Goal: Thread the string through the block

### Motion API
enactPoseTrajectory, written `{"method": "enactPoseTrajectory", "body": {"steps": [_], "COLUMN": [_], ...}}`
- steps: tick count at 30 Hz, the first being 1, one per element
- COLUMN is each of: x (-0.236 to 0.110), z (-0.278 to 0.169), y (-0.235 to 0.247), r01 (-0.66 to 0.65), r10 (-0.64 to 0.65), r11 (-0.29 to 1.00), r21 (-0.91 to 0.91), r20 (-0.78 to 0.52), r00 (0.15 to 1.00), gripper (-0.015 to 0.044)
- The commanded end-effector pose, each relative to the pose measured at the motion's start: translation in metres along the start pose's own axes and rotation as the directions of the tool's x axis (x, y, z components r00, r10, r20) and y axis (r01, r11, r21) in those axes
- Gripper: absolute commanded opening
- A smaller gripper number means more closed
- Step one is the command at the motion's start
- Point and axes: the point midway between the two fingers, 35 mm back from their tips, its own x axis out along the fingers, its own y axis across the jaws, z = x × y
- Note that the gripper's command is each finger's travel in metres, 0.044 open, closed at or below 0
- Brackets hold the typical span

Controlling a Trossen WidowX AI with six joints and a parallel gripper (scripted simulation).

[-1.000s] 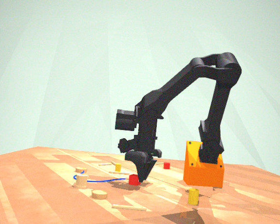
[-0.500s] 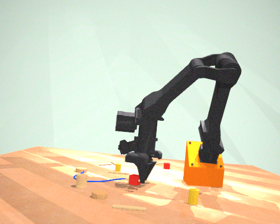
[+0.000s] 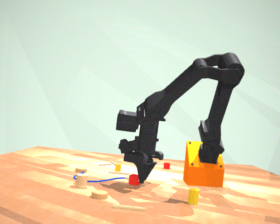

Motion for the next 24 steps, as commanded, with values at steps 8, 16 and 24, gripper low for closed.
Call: {"method": "enactPoseTrajectory", "body": {"steps": [8, 16, 24], "x": [0.0, 0.0, 0.0], "z": [-0.004, -0.015, -0.026], "y": [-0.001, -0.002, -0.002], "r01": [0.0, -0.004, -0.006], "r10": [0.0, 0.003, 0.006], "r11": [1.0, 1.0, 1.0], "r21": [0.008, 0.009, 0.009], "r20": [0.003, 0.002, 0.002], "r00": [1.0, 1.0, 1.0], "gripper": [0.0, 0.0, 0.0]}}
